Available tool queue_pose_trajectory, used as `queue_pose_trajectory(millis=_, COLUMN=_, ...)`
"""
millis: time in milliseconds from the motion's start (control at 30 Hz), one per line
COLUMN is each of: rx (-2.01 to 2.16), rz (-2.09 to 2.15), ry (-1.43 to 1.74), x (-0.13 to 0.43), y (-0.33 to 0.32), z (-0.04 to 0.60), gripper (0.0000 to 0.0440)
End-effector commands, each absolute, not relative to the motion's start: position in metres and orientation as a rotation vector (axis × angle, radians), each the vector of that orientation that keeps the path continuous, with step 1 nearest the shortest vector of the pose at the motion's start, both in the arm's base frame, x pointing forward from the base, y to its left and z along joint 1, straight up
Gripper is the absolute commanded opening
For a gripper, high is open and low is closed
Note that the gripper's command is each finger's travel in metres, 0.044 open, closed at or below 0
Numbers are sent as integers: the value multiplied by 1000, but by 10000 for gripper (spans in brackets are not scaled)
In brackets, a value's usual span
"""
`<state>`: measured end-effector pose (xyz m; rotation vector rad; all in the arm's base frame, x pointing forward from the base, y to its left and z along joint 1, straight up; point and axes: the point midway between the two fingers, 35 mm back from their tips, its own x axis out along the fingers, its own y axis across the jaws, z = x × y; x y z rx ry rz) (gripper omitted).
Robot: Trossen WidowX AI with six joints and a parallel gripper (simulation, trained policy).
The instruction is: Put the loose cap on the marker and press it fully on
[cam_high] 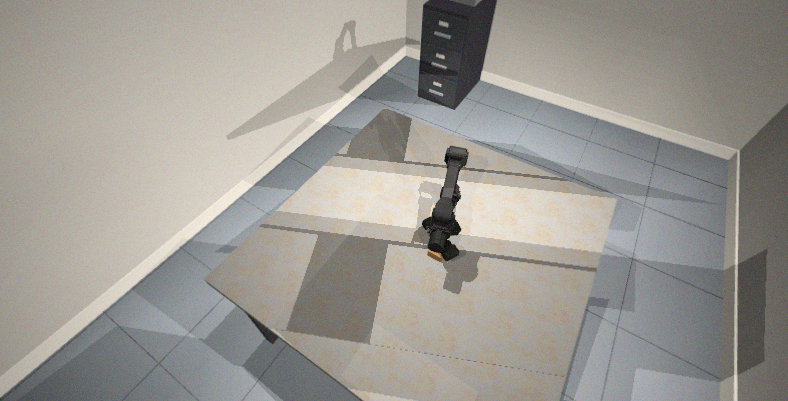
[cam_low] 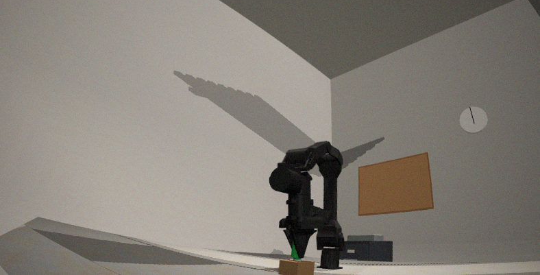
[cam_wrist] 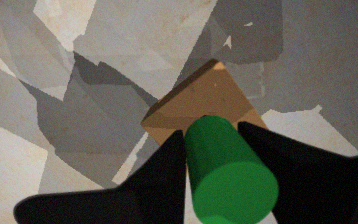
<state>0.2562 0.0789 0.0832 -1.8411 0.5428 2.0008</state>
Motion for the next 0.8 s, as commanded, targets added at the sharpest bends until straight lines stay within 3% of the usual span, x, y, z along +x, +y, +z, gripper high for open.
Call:
queue_pose_trajectory(millis=0, rx=-1874, rz=2014, ry=544, x=258, y=73, z=71, gripper=89)
queue_pose_trajectory(millis=767, rx=-1982, rz=2035, ry=447, x=258, y=67, z=70, gripper=143)
